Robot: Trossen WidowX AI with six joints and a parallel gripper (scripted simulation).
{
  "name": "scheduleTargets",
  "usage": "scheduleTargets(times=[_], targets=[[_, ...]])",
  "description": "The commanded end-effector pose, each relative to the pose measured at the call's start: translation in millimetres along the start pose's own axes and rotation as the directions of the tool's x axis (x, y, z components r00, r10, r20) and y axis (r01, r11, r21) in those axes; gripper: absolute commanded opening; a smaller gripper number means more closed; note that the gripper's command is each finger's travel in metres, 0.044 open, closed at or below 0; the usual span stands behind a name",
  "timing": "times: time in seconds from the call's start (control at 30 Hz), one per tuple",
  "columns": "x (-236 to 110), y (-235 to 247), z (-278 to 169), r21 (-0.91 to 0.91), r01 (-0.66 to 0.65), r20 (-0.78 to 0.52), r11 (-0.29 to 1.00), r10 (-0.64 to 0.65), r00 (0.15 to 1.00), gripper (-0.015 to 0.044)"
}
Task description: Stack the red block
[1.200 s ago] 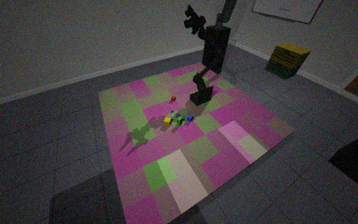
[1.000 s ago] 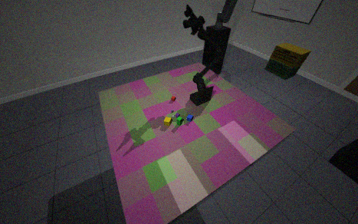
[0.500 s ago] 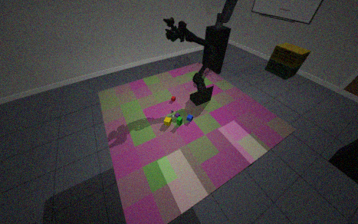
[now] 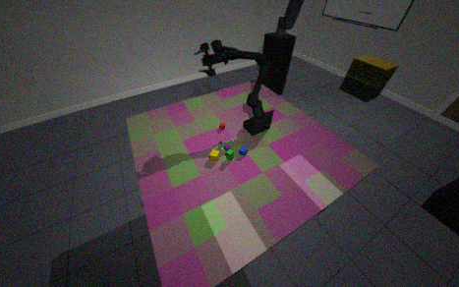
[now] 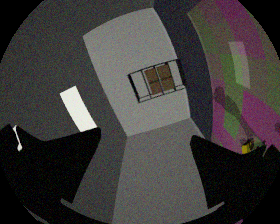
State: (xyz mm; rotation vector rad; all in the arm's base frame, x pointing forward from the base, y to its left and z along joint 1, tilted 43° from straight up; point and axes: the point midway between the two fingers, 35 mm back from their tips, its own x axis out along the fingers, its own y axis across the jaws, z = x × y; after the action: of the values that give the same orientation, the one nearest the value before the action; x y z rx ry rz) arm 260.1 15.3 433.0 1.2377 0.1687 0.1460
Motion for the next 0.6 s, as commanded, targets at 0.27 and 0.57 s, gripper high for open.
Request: scheduleTargets(times=[0.27,0.57], targets=[[42,-128,4,-0.477,0.438,0.077,0.762,-0.460,0.885,0.0440],[38,-223,-2,-0.807,0.520,0.140,0.281,-0.764,0.630,0.0440]])
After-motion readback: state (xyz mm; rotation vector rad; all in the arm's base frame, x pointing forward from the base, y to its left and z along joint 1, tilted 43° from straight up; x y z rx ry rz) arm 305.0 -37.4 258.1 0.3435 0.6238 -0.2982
